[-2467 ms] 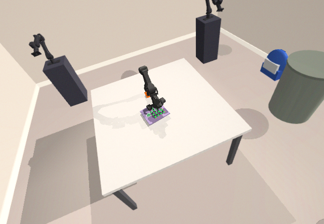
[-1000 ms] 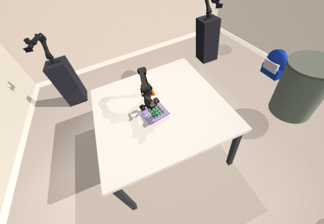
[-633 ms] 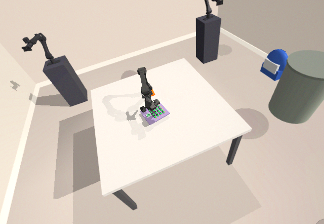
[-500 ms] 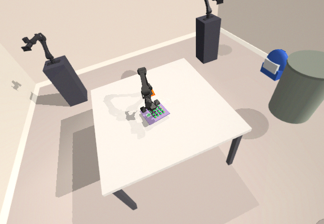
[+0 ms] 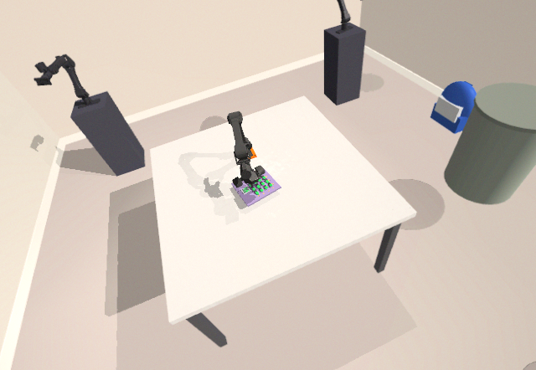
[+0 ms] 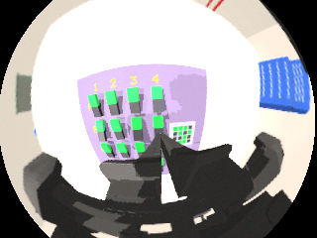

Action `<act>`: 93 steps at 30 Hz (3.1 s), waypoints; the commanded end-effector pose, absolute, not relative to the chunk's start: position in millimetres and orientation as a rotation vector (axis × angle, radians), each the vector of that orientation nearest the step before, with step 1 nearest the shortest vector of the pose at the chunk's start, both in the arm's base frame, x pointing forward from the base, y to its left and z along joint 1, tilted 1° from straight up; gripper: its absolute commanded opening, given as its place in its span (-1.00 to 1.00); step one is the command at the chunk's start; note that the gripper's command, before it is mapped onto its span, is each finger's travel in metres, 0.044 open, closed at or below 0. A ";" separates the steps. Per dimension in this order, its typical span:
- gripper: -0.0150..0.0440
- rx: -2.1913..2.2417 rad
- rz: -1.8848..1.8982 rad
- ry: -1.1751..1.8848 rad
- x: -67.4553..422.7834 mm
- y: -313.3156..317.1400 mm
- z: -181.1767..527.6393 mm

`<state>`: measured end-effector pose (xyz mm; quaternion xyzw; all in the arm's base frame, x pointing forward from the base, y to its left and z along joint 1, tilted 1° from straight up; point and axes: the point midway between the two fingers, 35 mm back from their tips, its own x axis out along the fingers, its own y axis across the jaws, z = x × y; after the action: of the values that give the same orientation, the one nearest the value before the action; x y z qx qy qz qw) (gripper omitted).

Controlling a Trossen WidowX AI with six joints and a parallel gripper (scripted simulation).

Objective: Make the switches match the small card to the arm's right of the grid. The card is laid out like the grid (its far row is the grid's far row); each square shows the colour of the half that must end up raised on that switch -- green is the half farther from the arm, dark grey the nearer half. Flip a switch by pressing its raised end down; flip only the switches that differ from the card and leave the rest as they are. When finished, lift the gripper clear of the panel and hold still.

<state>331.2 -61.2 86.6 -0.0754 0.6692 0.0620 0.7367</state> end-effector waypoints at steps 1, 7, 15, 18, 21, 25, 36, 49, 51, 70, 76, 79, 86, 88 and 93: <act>-0.49 -0.165 0.143 1.468 331.6 -60.6 86.0; -0.49 -0.165 0.143 1.468 331.6 -60.6 86.0; -0.49 -0.165 0.143 1.468 331.7 -60.6 85.2; -0.49 -0.165 0.143 1.468 331.7 -60.6 84.8; -0.49 -0.165 0.143 1.468 331.7 -60.6 84.4; -0.49 -0.165 0.143 1.468 331.8 -60.6 83.9; -0.49 -0.165 0.143 1.468 331.9 -60.6 82.4; -0.49 -0.165 0.143 1.468 332.0 -60.6 80.7; -0.49 -0.165 0.143 1.468 332.0 -60.6 80.4; -0.49 -0.166 0.143 1.494 321.1 -36.5 144.6; -0.49 -0.162 0.147 1.496 289.3 27.2 141.0; -0.49 -0.162 0.146 1.498 289.7 27.2 138.2; -0.49 -0.165 0.145 1.522 292.6 27.2 106.1; -0.49 -0.165 0.145 1.522 292.7 27.2 104.9; -0.49 -0.164 0.145 1.522 293.2 27.2 95.5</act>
<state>294.0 27.8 100.6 -0.0744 0.6851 0.0682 0.7214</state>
